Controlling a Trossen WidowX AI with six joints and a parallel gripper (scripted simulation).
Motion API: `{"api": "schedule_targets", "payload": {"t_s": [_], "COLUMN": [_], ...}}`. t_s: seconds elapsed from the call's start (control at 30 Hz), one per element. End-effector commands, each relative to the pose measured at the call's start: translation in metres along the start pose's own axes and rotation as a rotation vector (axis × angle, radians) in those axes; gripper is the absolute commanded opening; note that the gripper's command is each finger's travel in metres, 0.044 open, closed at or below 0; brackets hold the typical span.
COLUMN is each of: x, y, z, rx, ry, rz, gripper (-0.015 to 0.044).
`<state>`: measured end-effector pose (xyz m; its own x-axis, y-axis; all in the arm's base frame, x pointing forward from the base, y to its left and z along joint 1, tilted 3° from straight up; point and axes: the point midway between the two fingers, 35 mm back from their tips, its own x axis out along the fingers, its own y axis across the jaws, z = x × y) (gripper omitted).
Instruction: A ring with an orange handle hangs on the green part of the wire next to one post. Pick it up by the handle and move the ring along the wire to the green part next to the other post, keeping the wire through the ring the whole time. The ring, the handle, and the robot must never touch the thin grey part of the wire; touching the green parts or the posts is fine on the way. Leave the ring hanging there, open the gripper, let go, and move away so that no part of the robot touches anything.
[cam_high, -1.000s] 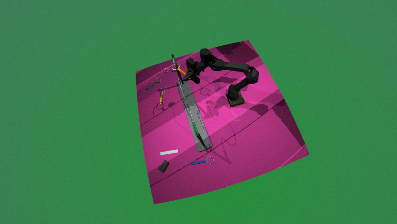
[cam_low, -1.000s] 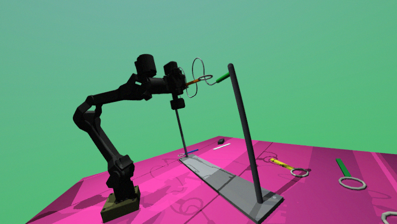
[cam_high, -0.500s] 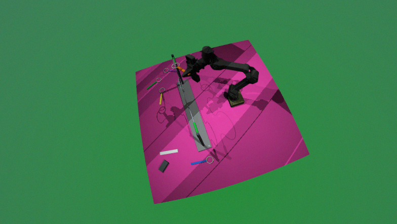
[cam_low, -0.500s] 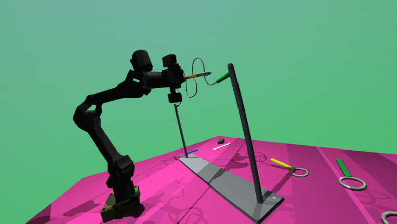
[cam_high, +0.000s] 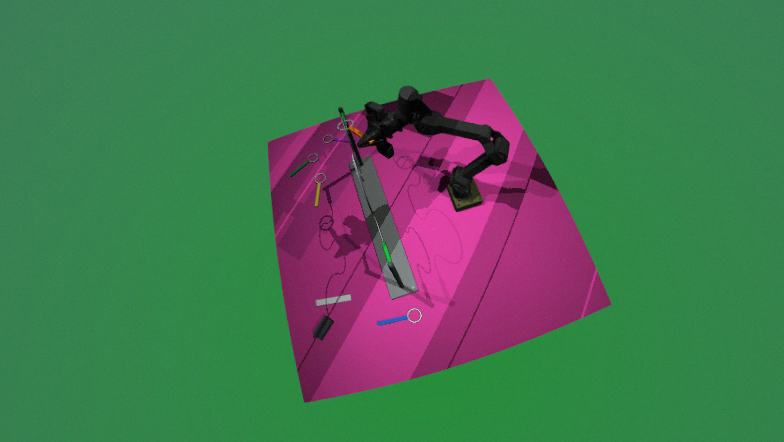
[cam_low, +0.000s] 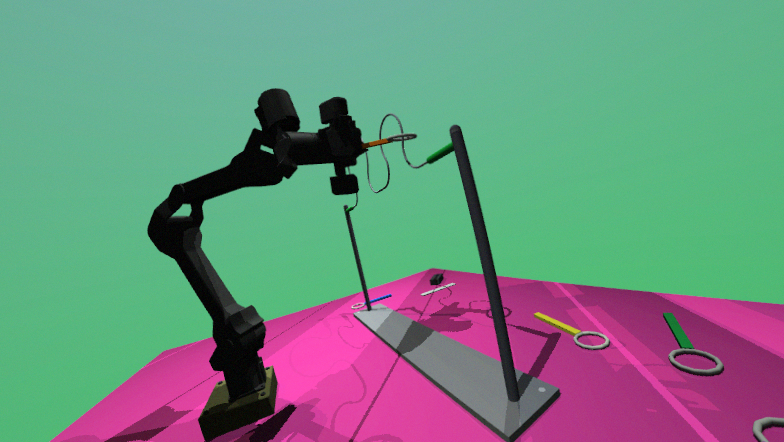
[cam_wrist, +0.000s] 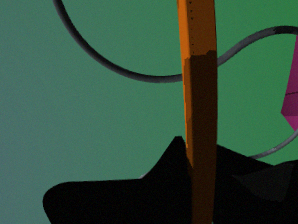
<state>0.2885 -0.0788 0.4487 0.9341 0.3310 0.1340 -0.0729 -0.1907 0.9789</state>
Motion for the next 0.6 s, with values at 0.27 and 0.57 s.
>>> {"api": "schedule_targets", "payload": {"t_s": [0.27, 0.57], "x": [0.0, -0.001], "y": [-0.006, -0.017], "z": [0.002, 0.004], "rx": [-0.15, -0.312], "ry": [0.005, 0.007], "rz": [-0.07, -0.146], "gripper": [-0.015, -0.015]}}
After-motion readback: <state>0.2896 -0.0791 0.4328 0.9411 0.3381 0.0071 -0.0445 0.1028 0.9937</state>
